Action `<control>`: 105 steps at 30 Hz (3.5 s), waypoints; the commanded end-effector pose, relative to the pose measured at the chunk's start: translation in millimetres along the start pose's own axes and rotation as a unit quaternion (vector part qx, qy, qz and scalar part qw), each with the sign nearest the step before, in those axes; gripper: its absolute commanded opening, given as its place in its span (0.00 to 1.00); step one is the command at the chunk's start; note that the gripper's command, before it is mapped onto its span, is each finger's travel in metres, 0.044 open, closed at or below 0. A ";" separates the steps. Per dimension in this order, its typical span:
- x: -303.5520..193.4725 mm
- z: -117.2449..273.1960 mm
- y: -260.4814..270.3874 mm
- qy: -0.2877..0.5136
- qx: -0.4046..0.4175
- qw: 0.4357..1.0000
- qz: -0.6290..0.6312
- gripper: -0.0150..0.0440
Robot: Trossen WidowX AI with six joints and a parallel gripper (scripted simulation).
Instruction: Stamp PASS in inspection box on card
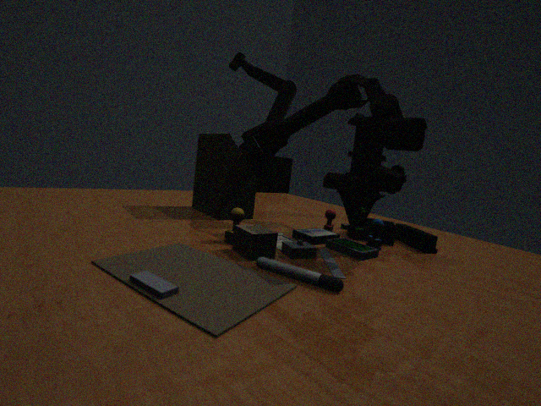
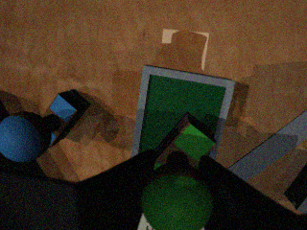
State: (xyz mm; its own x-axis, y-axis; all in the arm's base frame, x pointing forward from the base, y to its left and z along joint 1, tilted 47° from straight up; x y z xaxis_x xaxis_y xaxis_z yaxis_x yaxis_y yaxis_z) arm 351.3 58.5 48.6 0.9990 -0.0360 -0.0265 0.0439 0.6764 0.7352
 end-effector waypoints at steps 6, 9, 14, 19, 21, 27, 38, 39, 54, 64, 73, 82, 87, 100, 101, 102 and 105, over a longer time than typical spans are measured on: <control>-0.8 -7.0 -0.1 0.002 0.002 1.000 -0.001 0.25; -1.0 -8.9 0.0 0.002 0.002 1.000 -0.001 0.25; -1.3 -12.2 0.1 0.002 0.003 1.000 0.000 0.25; -1.4 -13.8 0.1 0.002 0.003 1.000 0.000 0.25; -1.4 -13.8 0.1 0.002 0.003 1.000 0.000 0.25; -1.5 -15.1 0.1 0.002 0.003 1.000 0.001 0.25; -1.5 -17.3 0.1 0.002 0.003 1.000 0.001 0.25; -1.5 -17.7 0.1 0.002 0.003 1.000 0.001 0.25; -1.5 -18.8 0.1 0.002 0.003 1.000 0.001 0.25; -1.5 -19.7 0.1 0.002 0.003 1.000 0.001 0.25; -1.5 -19.8 0.1 0.002 0.003 1.000 0.001 0.25; -1.5 -20.1 0.1 0.002 0.003 1.000 0.001 0.25; -1.6 -20.8 0.1 0.002 0.003 1.000 0.001 0.25; -1.6 -20.8 0.1 0.002 0.003 1.000 0.001 0.25; -1.6 -20.8 0.1 0.002 0.003 1.000 0.001 0.25; -1.6 -21.1 0.1 0.002 0.003 1.000 0.001 0.25; -1.6 -21.9 0.1 0.002 0.003 1.000 0.001 0.25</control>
State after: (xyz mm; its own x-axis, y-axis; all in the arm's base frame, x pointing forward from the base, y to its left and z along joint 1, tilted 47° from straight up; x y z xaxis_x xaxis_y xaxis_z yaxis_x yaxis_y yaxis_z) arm 349.9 71.3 36.2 0.9989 -0.0376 -0.0266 0.0451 0.6738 0.7375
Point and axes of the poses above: the point midway between the two fingers, 35 mm back from their tips, its own z axis back along the fingers, its own y axis across the jaws, x = y × z, the point moved 5 cm from there along z, back along the fingers, and after that the axes turned 7 degrees about -z, right-handed, at the moved point
